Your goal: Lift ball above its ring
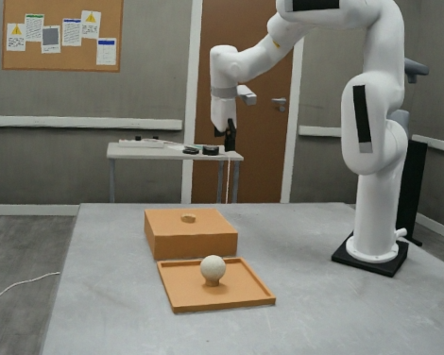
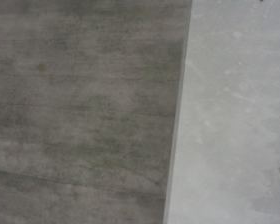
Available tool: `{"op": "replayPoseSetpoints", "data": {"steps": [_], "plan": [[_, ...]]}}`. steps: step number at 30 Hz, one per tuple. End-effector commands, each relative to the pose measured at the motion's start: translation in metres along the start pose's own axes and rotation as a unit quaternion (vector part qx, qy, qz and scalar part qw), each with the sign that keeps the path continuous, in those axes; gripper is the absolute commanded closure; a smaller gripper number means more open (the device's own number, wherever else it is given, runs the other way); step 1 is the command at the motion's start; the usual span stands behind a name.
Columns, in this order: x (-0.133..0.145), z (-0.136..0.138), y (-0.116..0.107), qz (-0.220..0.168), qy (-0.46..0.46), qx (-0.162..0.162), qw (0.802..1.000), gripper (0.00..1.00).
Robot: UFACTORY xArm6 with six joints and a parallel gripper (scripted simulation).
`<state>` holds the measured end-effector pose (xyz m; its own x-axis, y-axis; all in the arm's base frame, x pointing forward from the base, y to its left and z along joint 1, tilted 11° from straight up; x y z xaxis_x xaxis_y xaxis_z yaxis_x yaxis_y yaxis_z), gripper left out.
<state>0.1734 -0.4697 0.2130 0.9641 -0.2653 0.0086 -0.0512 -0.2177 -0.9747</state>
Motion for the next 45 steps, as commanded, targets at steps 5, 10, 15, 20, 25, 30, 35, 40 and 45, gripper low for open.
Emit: {"op": "replayPoseSetpoints", "data": {"steps": [5, 10, 15, 20, 25, 30, 35, 40, 45], "plan": [[0.001, -0.002, -0.002, -0.002, 0.001, -0.002, 1.0, 0.0], [0.001, -0.002, -0.002, -0.002, 0.001, -0.002, 1.0, 0.0], [0.001, -0.002, -0.002, -0.002, 0.001, -0.002, 1.0, 0.0], [0.006, 0.004, -0.004, -0.005, -0.01, -0.001, 1.0, 0.0], [0.052, 0.066, -0.019, -0.039, -0.141, 0.016, 0.989, 0.0], [0.07, 0.124, -0.032, -0.068, -0.266, 0.031, 0.961, 0.0], [0.08, 0.184, -0.043, -0.093, -0.385, 0.044, 0.917, 0.0], [0.078, 0.237, -0.053, -0.114, -0.486, 0.057, 0.865, 0.0], [0.078, 0.296, -0.064, -0.141, -0.591, 0.072, 0.791, 0.0]]}}
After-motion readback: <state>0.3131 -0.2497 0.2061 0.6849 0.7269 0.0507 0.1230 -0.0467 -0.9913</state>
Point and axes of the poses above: the point where the finger pads meet when closed, its own y axis out along the fingers, its own z axis across the jaws, x = y × z, the point moved 4 cm from there along -y, back along the fingers, and after that the axes turned 11 degrees about y, right-handed, at the moved point
